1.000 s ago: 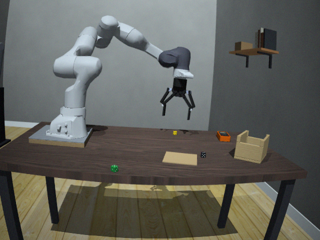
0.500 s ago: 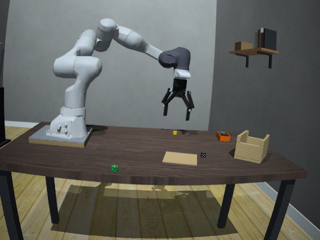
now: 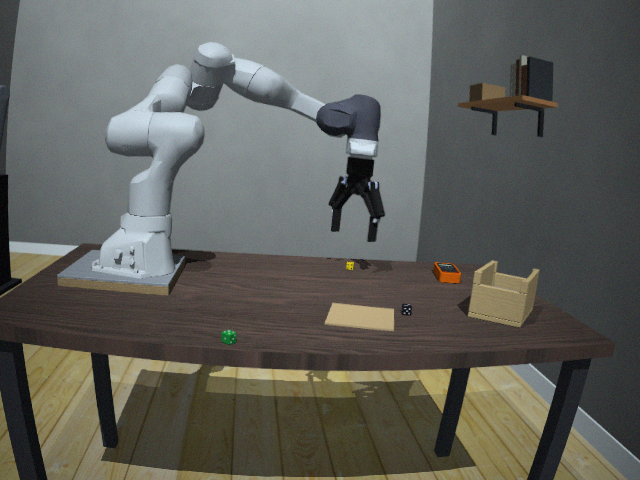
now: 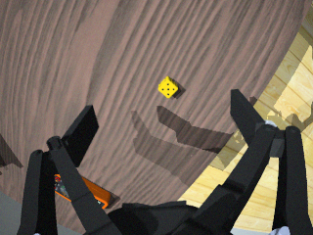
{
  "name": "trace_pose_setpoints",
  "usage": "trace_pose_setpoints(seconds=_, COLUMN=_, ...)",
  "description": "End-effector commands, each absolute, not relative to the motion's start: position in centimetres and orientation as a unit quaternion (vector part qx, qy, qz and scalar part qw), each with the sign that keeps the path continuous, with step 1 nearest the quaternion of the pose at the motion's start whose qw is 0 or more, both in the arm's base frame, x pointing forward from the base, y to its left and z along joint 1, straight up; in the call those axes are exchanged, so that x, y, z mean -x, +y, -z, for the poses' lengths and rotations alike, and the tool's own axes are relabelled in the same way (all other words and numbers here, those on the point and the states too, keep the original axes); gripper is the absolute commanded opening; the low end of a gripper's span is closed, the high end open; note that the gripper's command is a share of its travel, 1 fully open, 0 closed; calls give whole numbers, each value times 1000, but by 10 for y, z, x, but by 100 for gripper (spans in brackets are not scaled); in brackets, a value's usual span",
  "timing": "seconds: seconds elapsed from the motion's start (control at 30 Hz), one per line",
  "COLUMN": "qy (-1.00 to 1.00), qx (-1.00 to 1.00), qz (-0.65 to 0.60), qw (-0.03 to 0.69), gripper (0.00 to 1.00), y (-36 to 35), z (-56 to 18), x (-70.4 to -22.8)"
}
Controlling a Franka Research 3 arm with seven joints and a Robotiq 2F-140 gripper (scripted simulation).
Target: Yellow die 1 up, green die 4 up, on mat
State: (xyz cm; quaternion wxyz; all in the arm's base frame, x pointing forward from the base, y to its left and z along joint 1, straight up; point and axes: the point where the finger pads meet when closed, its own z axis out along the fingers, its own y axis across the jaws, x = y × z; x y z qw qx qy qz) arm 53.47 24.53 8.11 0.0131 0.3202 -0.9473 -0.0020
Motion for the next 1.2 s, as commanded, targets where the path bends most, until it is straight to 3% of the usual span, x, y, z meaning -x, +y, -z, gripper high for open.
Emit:
trace_pose_setpoints(seconds=0.0, qy=-966, qx=-256, qz=2, qw=17, gripper=100, y=249, z=-82, x=-533)
trace_pose_setpoints(seconds=1.17, qy=-1000, qx=27, qz=0, qw=4, gripper=100, y=252, z=-84, x=-539)
